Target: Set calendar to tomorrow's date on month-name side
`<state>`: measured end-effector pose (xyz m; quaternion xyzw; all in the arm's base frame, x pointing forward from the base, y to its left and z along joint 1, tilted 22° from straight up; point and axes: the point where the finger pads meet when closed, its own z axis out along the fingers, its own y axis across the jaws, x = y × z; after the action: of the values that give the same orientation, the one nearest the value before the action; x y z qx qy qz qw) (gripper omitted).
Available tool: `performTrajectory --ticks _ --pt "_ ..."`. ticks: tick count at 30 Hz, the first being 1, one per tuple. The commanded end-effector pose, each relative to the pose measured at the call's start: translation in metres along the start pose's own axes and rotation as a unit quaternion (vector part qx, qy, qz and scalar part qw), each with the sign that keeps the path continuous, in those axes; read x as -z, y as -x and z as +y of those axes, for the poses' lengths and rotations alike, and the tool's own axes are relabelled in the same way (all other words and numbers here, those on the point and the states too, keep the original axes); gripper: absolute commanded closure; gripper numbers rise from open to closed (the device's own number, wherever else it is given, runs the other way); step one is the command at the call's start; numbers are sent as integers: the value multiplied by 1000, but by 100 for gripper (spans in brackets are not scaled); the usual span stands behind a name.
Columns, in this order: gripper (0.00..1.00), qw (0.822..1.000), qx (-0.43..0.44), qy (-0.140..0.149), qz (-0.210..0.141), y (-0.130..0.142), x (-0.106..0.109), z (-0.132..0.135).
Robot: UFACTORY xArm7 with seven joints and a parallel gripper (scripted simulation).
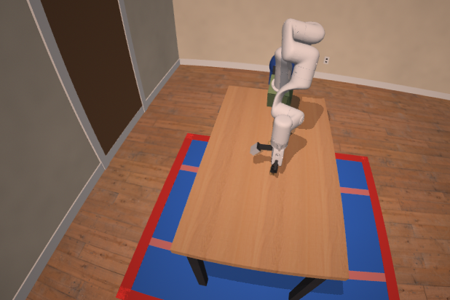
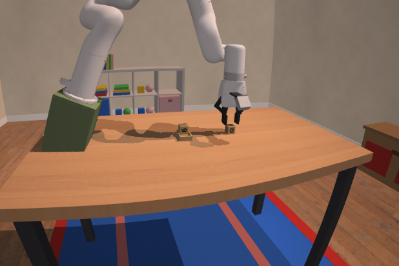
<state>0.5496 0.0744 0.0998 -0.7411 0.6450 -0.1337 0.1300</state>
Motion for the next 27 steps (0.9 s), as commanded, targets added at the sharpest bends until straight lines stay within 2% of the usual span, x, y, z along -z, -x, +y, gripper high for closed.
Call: performTrajectory --ticks 1,18,27 --pt "51 1000 0 -2 0 0 -1 -1" --pt "51 1000 0 -2 0 0 -24 -1" --pt "51 1000 0 -2 0 0 -26 -1"
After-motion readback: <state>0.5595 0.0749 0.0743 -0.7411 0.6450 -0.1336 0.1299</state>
